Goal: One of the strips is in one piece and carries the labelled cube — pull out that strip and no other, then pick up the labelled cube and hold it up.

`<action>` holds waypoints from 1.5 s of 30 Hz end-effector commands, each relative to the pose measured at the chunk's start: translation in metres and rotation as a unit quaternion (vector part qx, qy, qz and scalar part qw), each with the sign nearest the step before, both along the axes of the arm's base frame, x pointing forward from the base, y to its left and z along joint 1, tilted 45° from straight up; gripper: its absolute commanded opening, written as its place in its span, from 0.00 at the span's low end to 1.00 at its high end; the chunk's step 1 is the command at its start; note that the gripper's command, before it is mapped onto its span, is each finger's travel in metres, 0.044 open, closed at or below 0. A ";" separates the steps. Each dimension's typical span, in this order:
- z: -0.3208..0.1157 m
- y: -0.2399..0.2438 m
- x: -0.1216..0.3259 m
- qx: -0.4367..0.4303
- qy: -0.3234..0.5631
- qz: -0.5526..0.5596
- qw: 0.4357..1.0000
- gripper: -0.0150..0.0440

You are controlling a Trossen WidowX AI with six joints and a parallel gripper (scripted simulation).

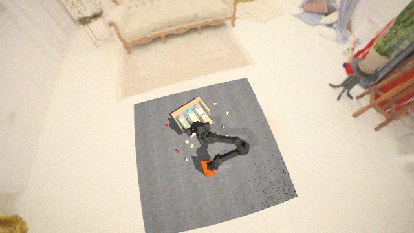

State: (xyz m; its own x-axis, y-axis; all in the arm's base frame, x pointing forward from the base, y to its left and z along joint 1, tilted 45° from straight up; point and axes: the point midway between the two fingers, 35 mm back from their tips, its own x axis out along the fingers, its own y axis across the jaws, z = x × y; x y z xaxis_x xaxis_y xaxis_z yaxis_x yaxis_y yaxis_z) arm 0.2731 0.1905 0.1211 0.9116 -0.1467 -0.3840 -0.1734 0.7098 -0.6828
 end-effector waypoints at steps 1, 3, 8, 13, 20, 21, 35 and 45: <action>-0.001 -0.012 -0.001 -0.009 -0.003 -0.015 1.000 0.93; -0.001 -0.012 -0.001 -0.009 -0.003 -0.015 1.000 0.93; -0.001 -0.012 -0.001 -0.009 -0.003 -0.015 1.000 0.93; -0.001 -0.012 -0.001 -0.009 -0.003 -0.015 1.000 0.93; -0.019 -0.008 0.019 -0.018 0.052 -0.040 0.998 0.67; -0.024 -0.008 0.023 -0.020 0.066 -0.047 0.997 0.62; -0.102 -0.020 0.059 -0.141 0.322 -0.173 0.920 0.25; -0.119 -0.029 0.059 -0.188 0.394 -0.217 0.873 0.25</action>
